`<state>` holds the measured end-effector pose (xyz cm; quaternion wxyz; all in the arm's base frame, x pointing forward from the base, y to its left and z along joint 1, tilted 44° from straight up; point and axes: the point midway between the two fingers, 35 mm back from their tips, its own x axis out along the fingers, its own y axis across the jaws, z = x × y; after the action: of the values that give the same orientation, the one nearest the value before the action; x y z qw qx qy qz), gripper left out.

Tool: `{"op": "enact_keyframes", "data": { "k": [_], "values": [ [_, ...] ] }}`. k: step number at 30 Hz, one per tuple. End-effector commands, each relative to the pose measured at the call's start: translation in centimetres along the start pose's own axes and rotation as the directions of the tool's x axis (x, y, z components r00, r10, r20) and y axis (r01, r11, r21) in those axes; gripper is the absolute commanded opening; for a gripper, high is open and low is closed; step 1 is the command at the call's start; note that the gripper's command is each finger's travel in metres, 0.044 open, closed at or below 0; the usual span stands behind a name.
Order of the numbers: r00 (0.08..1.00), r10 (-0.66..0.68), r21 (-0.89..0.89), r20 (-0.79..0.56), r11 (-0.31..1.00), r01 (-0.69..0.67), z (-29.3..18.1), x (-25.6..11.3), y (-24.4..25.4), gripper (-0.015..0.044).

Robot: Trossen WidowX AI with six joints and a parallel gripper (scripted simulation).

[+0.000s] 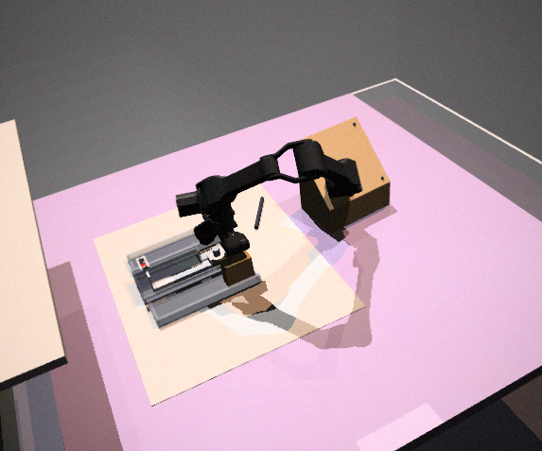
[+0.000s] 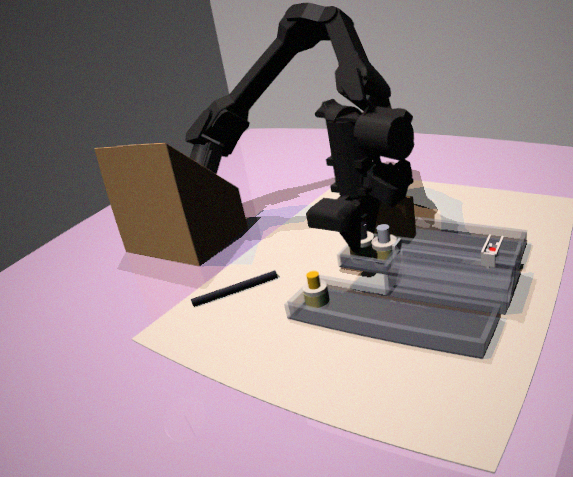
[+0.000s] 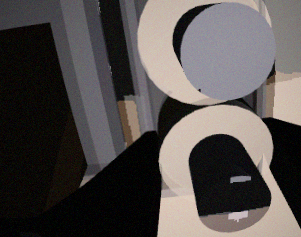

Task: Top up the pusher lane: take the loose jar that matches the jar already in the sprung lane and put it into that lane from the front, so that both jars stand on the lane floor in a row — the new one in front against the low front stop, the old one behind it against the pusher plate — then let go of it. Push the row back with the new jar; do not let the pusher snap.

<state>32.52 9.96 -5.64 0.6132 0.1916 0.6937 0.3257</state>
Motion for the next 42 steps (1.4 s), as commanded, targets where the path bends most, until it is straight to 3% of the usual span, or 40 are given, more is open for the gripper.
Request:
{"op": "enact_keyframes", "data": {
  "k": [1,42],
  "values": [
    [1.000,0.008,-0.011,0.008,1.000,-0.008,0.28,0.19,0.26,0.0000],
    [1.000,0.008,-0.011,0.008,1.000,-0.008,-0.35,0.27,0.25,0.0000]
  ]
}}
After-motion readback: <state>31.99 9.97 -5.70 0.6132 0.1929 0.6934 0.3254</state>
